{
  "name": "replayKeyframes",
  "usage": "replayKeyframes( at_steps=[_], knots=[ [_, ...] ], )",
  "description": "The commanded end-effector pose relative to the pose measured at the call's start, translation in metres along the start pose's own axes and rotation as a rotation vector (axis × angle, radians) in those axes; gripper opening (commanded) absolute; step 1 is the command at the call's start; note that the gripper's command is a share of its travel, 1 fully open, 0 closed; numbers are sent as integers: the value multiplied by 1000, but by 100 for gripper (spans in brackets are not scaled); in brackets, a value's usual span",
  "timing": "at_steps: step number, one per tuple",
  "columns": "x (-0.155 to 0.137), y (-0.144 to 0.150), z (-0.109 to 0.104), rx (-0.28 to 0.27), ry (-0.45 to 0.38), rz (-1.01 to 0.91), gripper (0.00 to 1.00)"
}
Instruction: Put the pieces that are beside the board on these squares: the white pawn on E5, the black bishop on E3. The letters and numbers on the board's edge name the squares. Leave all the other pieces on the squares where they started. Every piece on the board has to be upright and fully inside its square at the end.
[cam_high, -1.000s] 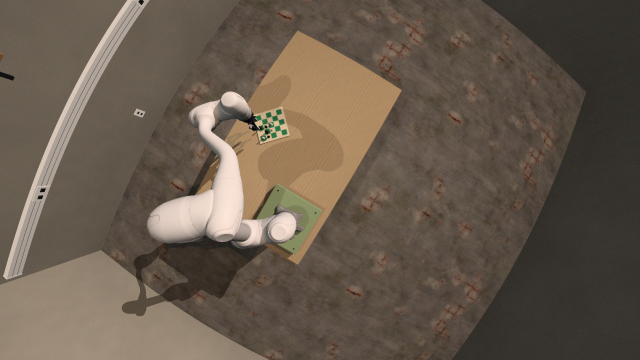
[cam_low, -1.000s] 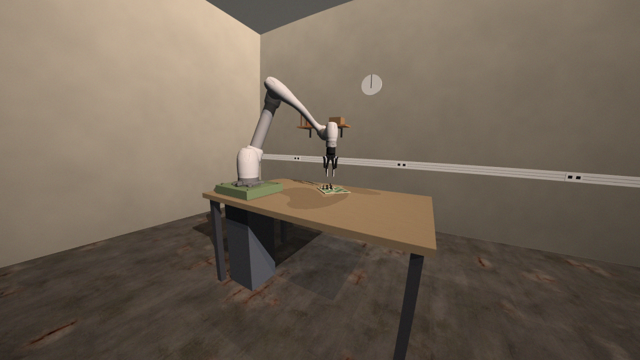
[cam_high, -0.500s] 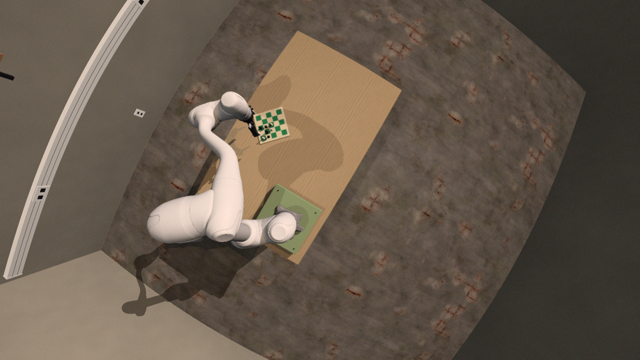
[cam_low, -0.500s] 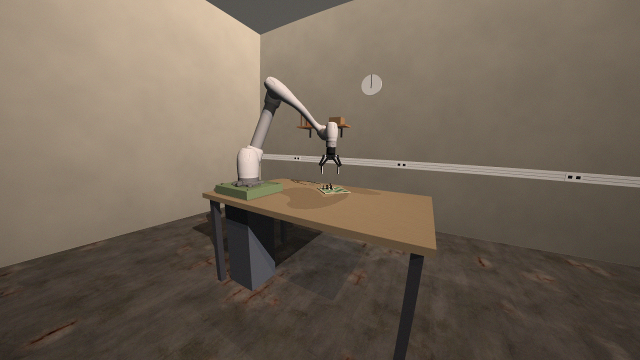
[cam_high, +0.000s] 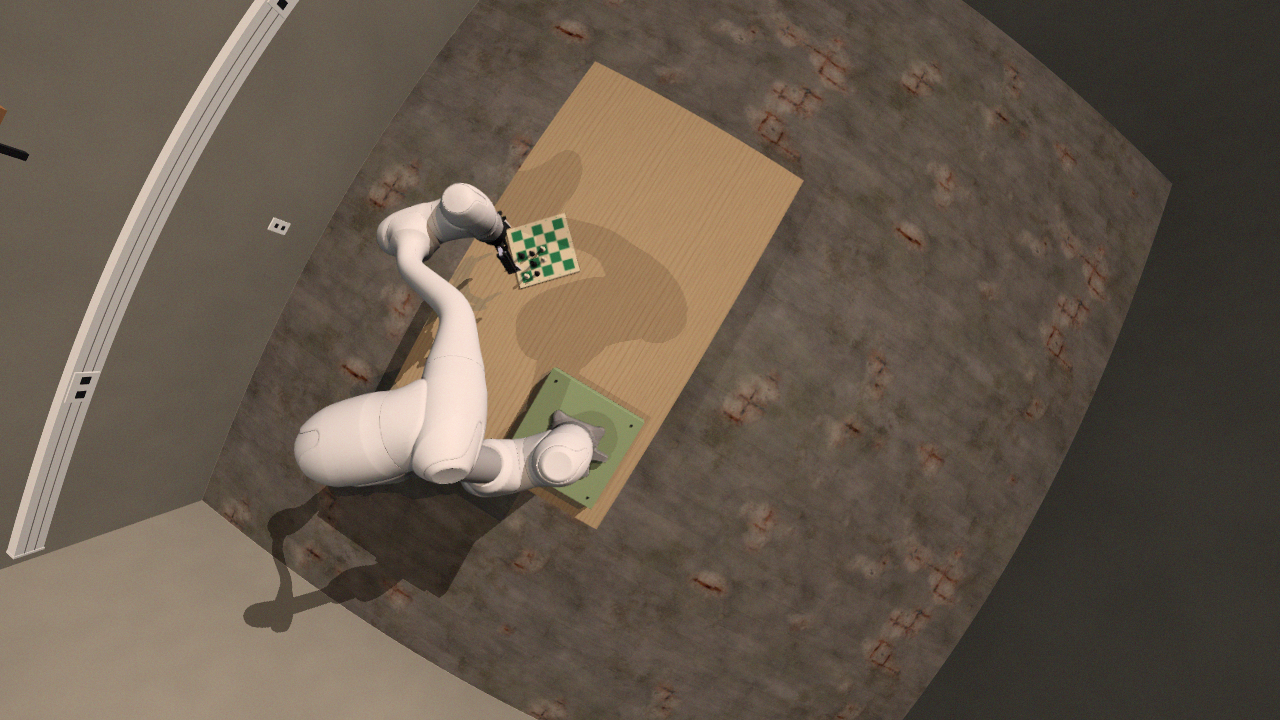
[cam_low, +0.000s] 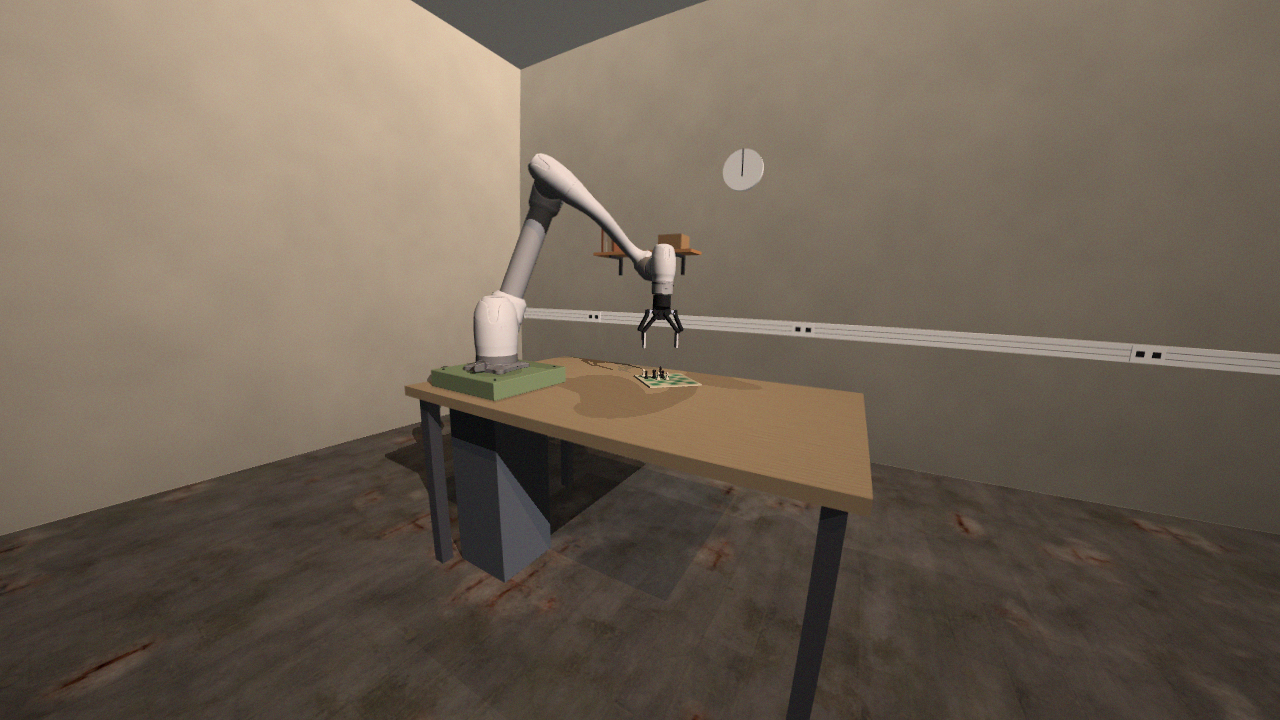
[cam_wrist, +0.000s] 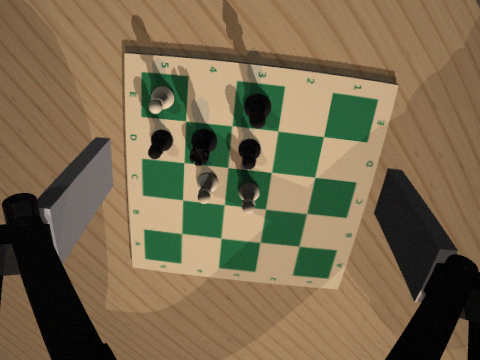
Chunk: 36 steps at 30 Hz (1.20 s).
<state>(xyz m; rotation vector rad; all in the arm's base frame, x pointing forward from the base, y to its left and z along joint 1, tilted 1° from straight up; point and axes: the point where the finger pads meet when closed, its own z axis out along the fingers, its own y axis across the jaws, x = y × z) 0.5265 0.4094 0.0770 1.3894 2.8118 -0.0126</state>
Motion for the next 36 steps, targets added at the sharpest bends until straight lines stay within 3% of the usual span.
replayKeyframes(
  at_steps=[1,26,36],
  knots=[
    [1,3,-5,-6,-1,0,100],
    [1,3,-6,-6,-1,0,100],
    [1,3,-29,-6,-1,0,100]
  ],
)
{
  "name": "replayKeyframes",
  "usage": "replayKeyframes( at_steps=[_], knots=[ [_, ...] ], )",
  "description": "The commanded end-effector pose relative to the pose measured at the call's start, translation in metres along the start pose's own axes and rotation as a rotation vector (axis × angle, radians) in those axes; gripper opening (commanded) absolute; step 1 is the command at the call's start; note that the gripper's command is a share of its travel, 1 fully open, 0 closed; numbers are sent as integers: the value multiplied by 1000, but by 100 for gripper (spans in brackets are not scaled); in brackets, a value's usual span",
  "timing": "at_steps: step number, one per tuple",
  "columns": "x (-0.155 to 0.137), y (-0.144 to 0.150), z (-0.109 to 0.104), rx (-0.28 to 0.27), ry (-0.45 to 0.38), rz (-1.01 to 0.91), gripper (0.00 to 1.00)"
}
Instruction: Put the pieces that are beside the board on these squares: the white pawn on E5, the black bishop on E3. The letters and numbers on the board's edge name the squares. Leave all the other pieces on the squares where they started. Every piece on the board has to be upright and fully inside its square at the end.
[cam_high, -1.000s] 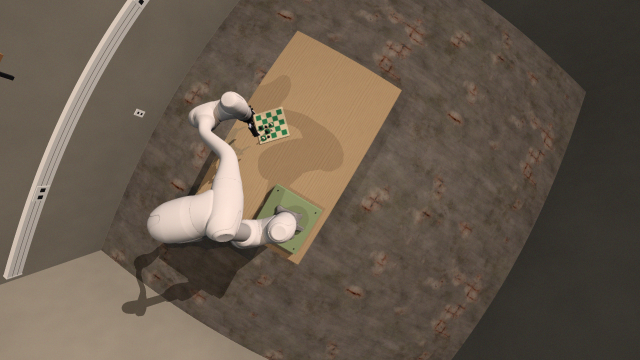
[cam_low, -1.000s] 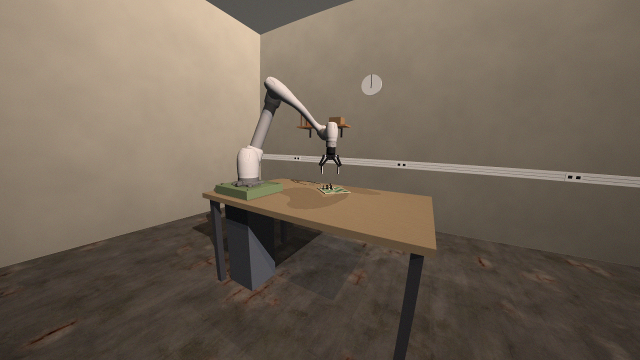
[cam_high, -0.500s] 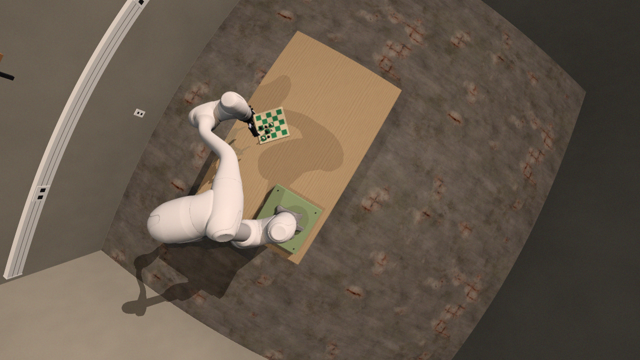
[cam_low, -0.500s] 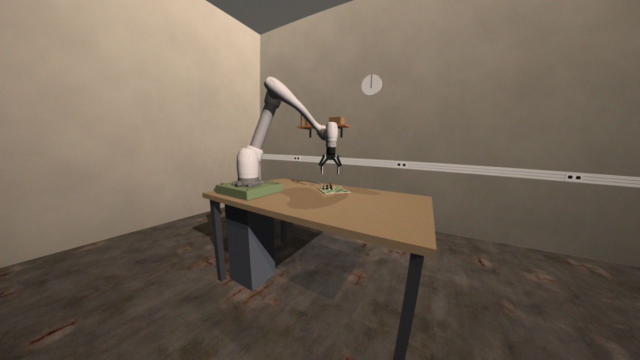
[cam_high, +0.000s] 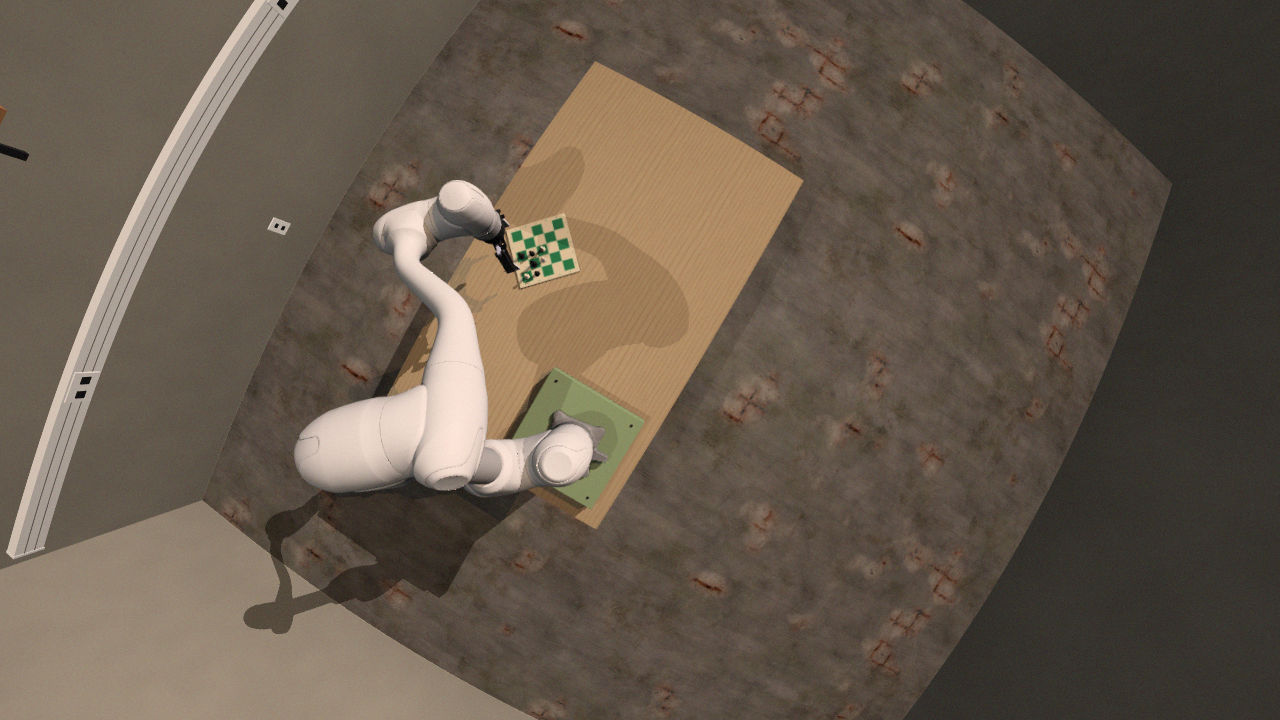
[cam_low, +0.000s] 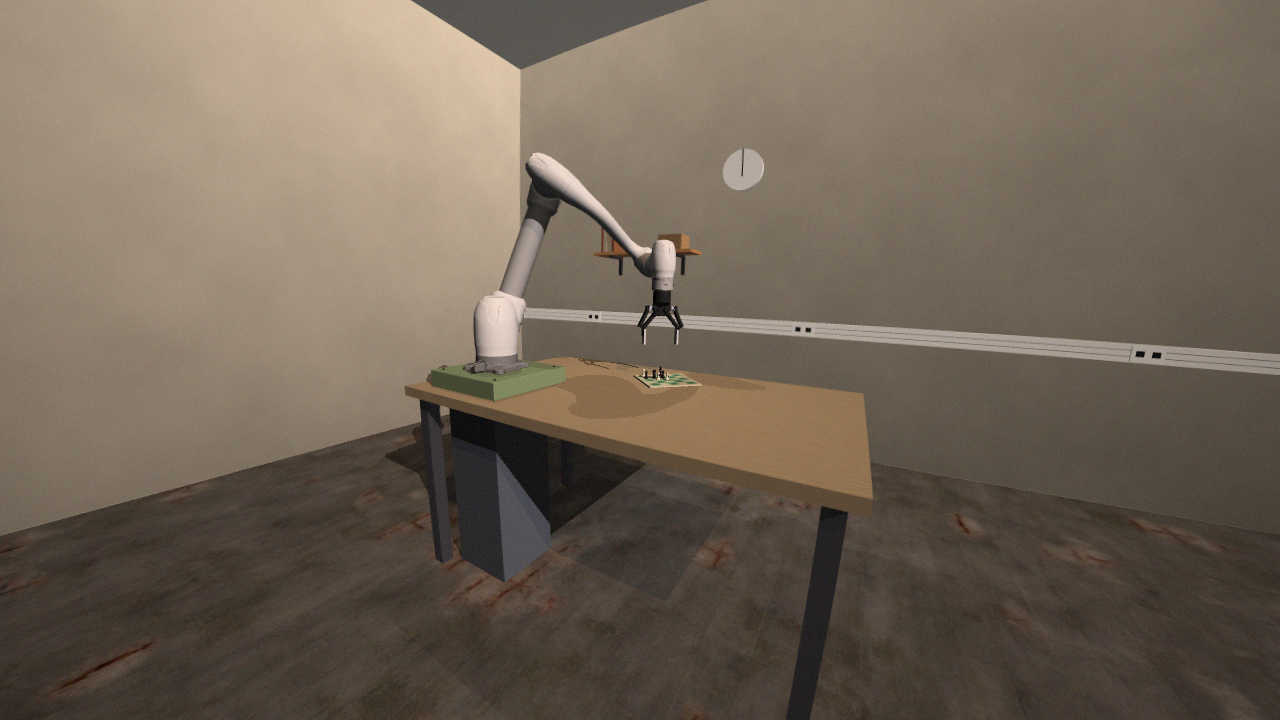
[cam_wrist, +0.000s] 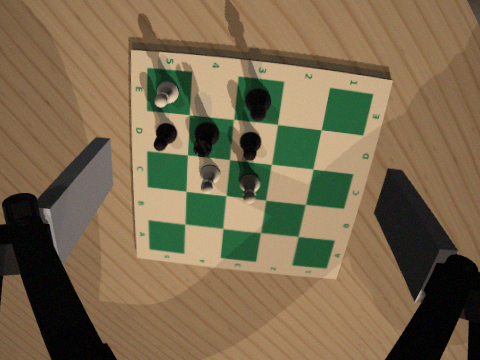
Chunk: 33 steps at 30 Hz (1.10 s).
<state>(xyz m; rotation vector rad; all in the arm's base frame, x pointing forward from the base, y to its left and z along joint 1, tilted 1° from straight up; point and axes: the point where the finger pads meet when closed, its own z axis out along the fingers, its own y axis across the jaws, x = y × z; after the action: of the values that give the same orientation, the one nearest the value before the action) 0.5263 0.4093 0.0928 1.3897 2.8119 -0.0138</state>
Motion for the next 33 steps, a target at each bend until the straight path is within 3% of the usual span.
replayKeyframes(
  at_steps=[1,14,33],
  knots=[
    [1,3,-17,-6,-1,-1,100],
    [1,3,-44,-6,-1,-1,100],
    [1,3,-45,-6,-1,-1,100]
  ],
)
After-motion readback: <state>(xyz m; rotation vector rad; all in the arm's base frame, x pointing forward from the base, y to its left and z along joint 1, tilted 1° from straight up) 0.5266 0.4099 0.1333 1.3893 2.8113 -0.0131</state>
